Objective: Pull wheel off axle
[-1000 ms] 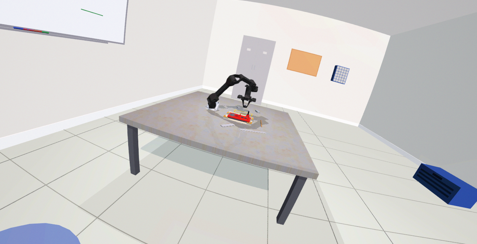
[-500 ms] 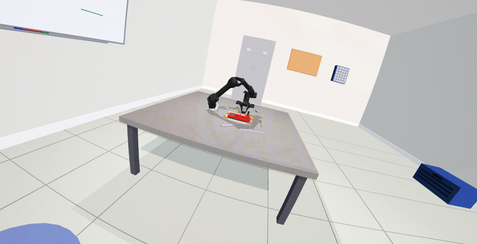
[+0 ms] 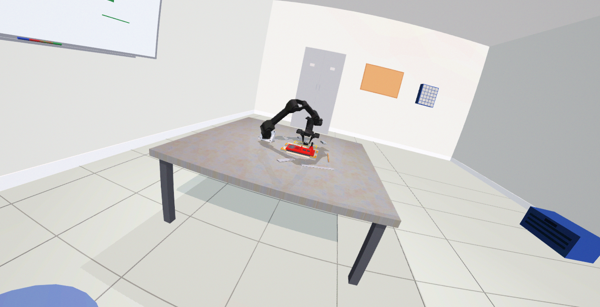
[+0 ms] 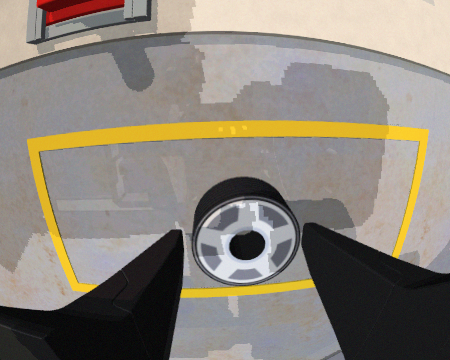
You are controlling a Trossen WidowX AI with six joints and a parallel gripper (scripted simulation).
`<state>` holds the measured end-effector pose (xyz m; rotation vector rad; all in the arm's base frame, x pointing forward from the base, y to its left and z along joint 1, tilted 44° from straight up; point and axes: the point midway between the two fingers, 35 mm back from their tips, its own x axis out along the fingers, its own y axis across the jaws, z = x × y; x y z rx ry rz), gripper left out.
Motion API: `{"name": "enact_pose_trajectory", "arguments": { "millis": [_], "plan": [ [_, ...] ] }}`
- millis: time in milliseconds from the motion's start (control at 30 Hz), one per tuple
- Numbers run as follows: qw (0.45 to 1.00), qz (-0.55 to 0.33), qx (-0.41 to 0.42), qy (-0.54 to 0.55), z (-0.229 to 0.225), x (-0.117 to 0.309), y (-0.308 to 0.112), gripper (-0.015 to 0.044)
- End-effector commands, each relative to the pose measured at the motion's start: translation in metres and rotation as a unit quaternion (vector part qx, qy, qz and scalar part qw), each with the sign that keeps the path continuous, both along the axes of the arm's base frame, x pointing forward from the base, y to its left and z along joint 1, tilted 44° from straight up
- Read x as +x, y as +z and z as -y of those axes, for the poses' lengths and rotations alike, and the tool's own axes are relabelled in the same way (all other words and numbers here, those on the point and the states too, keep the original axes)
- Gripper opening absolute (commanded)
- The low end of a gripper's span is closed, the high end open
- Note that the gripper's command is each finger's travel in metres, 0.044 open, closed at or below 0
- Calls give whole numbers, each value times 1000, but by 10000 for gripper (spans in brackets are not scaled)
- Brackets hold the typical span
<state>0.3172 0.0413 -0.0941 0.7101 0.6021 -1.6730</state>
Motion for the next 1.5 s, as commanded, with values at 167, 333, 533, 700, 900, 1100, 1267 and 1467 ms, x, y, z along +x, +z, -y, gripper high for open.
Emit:
{"name": "enact_pose_trajectory", "arguments": {
  "millis": [167,333,533,700,900,1100,1267,1467],
  "plan": [
    [1000,-3,-1,1,-33,8,34,300],
    [1000,-4,-2,1,-40,9,43,300],
    [1000,-4,0,5,-55,-28,70,440],
    [1000,-7,-1,1,-63,-67,100,440],
    [1000,-7,-1,1,-64,-68,101,440],
    [1000,-7,-1,1,-64,-68,101,440],
    [1000,-7,-1,1,-64,-68,101,440],
    [1000,-7,-1,1,-64,-68,101,440]
  ]
}}
